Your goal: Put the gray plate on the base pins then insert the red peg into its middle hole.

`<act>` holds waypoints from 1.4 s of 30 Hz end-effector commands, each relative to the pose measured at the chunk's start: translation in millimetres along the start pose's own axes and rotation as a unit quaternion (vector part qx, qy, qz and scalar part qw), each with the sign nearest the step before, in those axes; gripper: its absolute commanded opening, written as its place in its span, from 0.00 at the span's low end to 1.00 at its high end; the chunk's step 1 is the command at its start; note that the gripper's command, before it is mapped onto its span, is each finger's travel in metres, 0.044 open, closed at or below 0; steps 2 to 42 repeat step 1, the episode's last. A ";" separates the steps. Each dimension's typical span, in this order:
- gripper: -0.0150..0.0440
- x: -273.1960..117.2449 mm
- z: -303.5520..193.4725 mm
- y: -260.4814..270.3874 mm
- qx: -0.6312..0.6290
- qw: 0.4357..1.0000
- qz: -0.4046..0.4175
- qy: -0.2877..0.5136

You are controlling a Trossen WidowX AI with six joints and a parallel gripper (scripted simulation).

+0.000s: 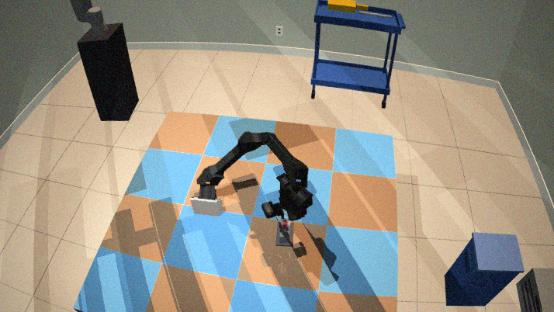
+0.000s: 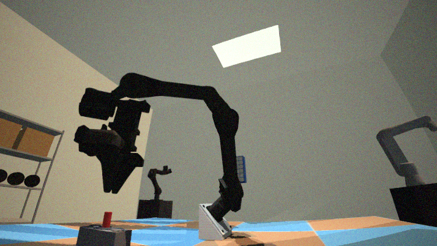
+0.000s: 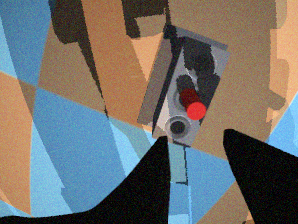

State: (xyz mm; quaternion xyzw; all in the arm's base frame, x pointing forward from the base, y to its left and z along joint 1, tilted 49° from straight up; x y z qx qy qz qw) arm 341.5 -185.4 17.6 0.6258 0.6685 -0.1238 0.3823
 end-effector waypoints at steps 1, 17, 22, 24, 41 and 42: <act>0.51 -2.7 0.2 0.1 -0.002 1.000 -0.003 0.001; 0.51 -2.7 0.2 0.1 -0.002 1.000 -0.003 0.001; 0.51 -2.7 0.2 0.1 -0.002 1.000 -0.003 0.001; 0.51 -2.7 0.2 0.1 -0.002 1.000 -0.003 0.001; 0.51 -2.7 0.2 0.1 -0.002 1.000 -0.003 0.001; 0.51 -2.7 0.2 0.1 -0.002 1.000 -0.003 0.001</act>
Point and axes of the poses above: the point midway between the two fingers, 35 mm back from their tips, its own x axis out along the fingers, its own y axis across the jaws, z = x × y, the point moved 4 cm from there along -x, back along the fingers, and after that the axes turned 3 degrees about x, right-handed, at the moved point
